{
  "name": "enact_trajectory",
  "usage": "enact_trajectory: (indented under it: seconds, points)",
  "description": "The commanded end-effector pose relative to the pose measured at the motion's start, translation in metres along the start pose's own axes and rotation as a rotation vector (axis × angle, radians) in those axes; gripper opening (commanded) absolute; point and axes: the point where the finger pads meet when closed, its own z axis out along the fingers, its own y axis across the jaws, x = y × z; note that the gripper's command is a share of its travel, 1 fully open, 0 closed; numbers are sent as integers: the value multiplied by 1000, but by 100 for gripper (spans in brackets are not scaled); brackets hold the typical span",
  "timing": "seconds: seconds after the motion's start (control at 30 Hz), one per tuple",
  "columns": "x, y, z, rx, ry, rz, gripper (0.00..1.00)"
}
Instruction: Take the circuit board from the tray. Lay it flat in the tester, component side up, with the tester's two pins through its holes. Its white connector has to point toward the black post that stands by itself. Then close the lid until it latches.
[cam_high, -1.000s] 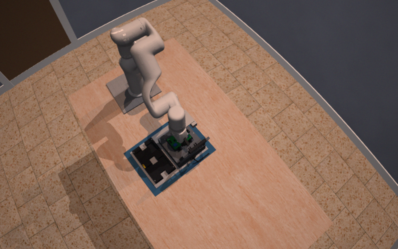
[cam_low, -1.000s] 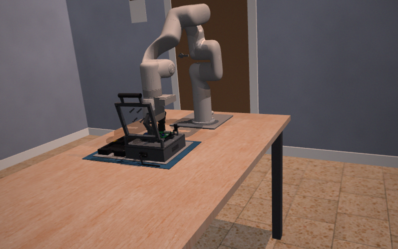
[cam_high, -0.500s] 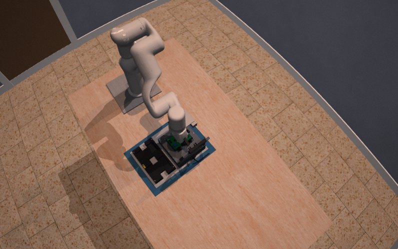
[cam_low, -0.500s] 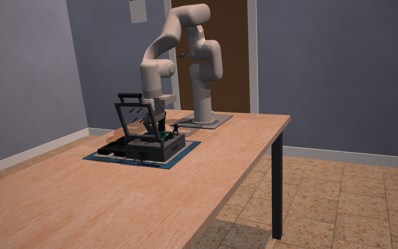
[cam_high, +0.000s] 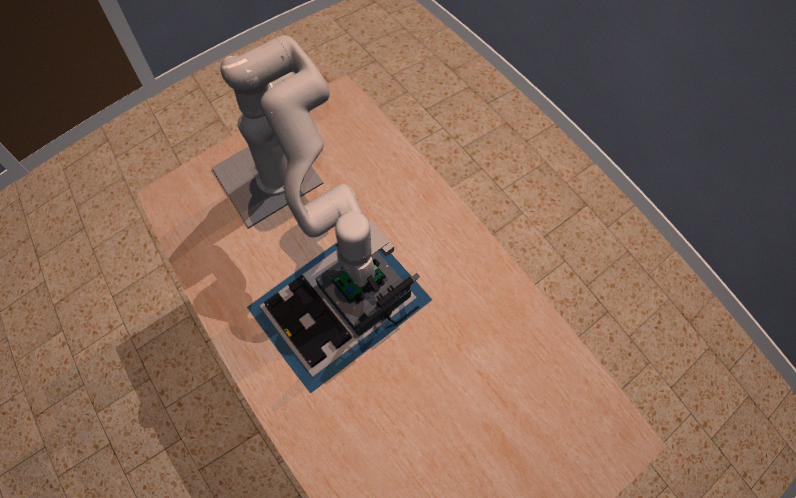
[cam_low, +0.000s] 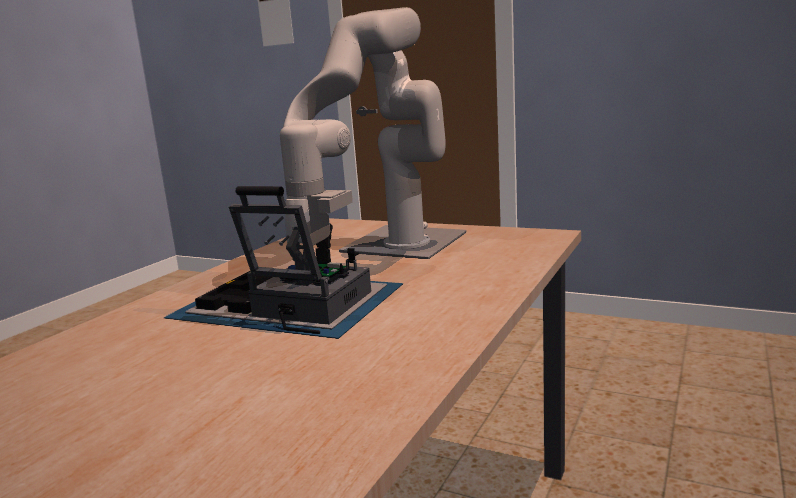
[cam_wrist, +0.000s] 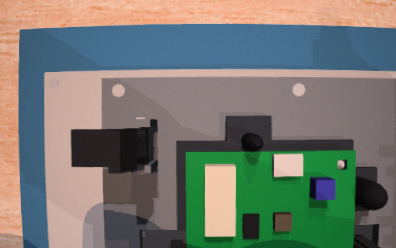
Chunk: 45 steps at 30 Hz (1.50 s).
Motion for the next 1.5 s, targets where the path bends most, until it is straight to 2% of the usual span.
enact_trajectory:
  seconds: [0.0,0.17,0.2,1.47]
  points:
    - [0,2,-1,-5,0,0,79]
    - [0,2,-1,-5,0,0,79]
    - [0,2,-1,-5,0,0,100]
    - [0,2,-1,-5,0,0,100]
